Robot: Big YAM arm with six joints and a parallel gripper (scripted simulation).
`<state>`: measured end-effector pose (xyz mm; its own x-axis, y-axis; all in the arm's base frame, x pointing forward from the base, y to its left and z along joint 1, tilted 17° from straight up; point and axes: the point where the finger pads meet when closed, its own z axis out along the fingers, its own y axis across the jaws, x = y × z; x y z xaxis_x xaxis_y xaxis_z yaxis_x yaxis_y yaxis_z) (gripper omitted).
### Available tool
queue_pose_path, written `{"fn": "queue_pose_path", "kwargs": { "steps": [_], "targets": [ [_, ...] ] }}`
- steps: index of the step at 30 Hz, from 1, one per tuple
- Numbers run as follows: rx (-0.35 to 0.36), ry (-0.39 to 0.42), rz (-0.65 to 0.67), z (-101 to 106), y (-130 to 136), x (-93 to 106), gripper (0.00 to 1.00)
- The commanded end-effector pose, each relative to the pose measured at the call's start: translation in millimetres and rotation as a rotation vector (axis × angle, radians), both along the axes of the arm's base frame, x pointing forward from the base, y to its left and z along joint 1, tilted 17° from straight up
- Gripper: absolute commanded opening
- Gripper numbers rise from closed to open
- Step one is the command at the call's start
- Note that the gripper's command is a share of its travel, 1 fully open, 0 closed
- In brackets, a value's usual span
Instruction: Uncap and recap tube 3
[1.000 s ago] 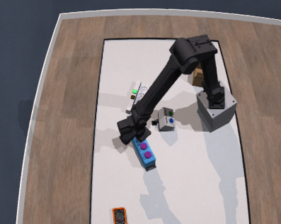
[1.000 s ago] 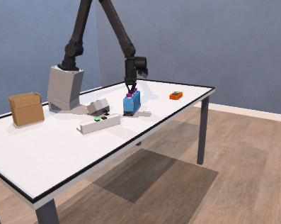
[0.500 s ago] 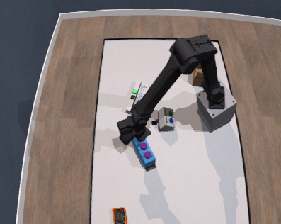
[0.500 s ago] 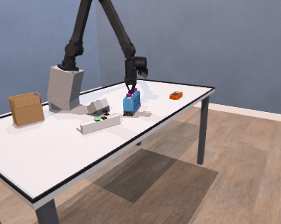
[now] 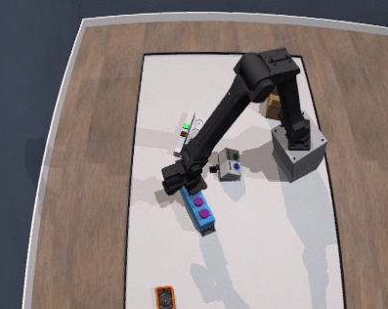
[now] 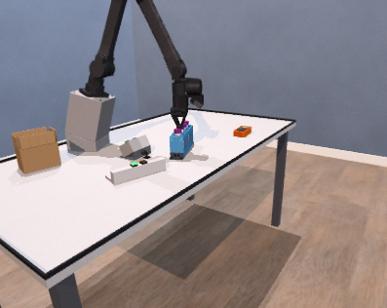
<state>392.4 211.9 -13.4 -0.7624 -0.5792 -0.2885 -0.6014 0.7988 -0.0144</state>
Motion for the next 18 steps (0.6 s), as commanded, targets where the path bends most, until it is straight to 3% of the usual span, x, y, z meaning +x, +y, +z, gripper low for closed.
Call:
{"fn": "queue_pose_path", "kwargs": {
  "steps": [1,13,18],
  "targets": [
    [0.044,0.0,-0.136,3.8,6.2,13.6,0.0],
    [0.144,0.064,-0.518,2.8,6.5,14.6,0.0],
    [0.145,0.072,-0.524,6.1,4.1,8.7,0.0]
  ]
}}
